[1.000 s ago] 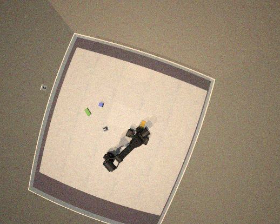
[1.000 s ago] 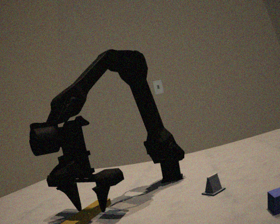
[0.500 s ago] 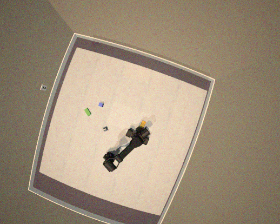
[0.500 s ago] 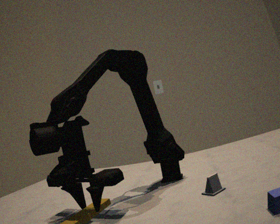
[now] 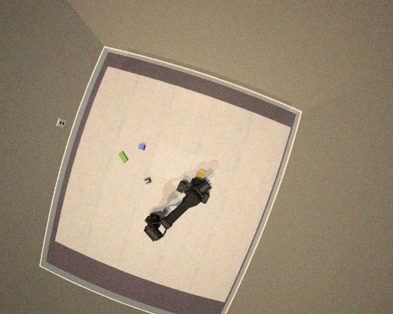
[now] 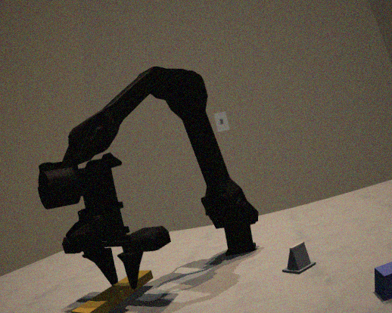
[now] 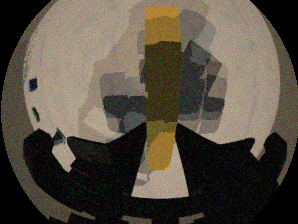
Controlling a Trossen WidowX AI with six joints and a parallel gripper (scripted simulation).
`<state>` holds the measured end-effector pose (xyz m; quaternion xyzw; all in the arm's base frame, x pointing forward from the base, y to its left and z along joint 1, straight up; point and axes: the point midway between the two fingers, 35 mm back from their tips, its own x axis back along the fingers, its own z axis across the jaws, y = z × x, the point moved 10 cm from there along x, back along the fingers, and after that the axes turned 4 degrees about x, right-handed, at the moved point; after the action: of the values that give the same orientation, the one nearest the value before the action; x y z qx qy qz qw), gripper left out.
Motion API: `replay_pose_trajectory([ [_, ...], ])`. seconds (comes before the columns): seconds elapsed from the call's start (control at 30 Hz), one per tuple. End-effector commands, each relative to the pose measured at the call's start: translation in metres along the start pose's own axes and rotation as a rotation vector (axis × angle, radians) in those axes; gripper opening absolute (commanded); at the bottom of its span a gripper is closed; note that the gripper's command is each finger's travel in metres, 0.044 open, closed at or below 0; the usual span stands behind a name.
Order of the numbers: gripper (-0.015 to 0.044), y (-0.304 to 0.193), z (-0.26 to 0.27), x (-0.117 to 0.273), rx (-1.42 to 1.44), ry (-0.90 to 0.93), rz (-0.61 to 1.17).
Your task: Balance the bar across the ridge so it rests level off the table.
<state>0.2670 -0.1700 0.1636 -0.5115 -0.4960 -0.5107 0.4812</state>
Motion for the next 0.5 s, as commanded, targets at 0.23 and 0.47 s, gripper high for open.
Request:
replay_pose_trajectory([
  [0.23, 0.0, 0.002, -0.001, 0.032, 0.002, -0.001, -0.008],
  [0.47, 0.0, 0.001, -0.001, 0.05, 0.002, 0.0, -0.008],
])
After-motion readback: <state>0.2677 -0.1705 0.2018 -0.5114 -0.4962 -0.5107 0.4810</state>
